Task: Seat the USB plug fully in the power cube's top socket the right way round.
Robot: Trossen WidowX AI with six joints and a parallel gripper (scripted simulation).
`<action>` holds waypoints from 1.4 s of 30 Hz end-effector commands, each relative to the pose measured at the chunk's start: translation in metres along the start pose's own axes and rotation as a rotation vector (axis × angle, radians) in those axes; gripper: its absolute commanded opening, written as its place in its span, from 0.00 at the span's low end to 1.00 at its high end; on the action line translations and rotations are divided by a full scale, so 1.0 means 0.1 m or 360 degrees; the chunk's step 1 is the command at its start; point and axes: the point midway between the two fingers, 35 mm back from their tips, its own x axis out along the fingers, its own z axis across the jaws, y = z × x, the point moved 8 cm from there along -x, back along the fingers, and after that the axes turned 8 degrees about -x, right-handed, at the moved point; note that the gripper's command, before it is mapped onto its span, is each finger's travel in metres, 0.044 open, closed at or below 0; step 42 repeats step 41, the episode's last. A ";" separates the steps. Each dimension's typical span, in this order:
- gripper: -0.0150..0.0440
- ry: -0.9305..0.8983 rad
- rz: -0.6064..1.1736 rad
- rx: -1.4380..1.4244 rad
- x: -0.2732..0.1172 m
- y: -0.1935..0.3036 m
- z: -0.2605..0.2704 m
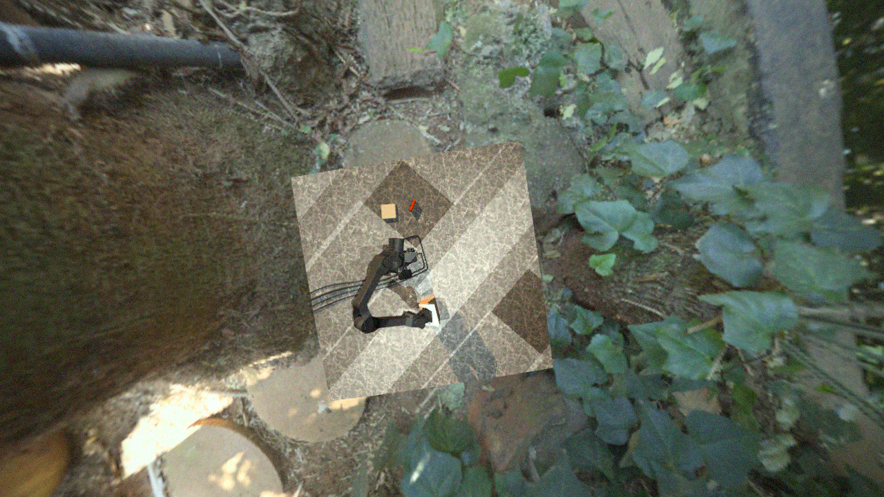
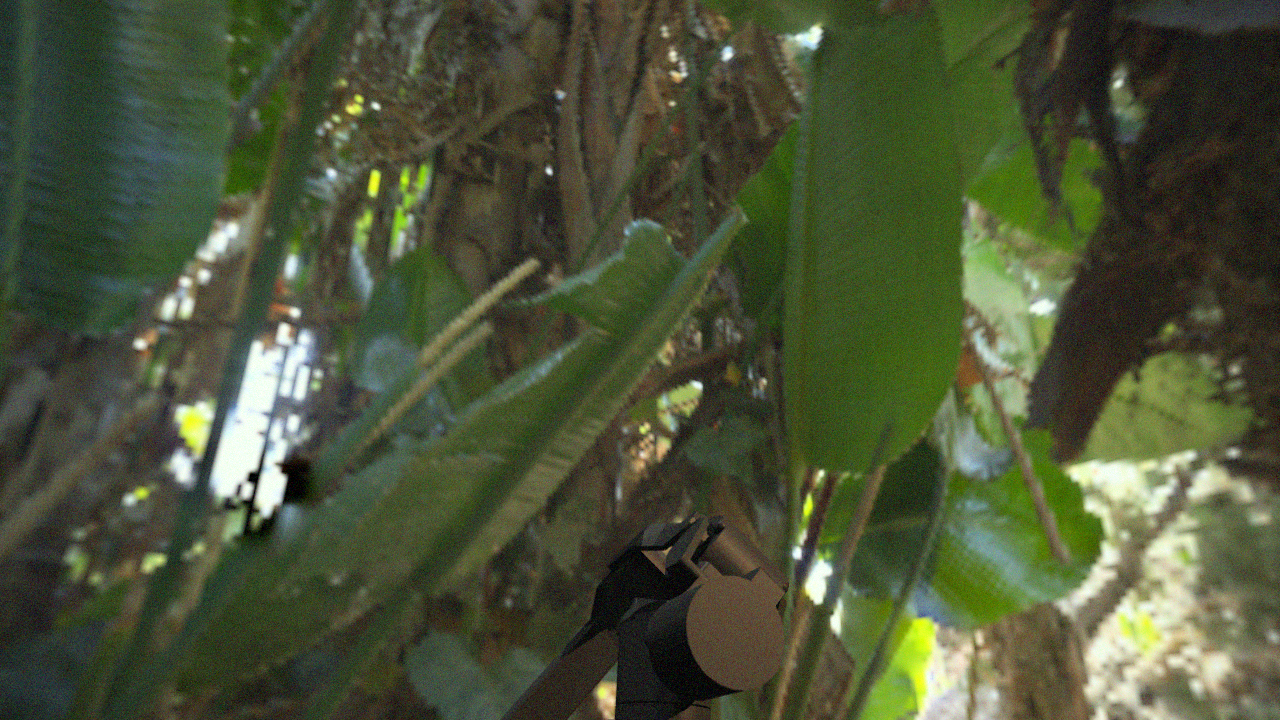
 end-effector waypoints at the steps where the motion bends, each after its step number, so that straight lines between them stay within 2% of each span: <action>1: 0.25 0.0003 0.0005 -0.0001 0.02 0.01 0.01; 8: 0.25 0.0003 0.0005 -0.0001 0.02 0.01 0.01; 12: 0.42 0.0000 0.0000 0.0000 0.00 0.00 0.00; 42: 0.42 0.0001 -0.0001 -0.0001 -0.11 0.00 0.00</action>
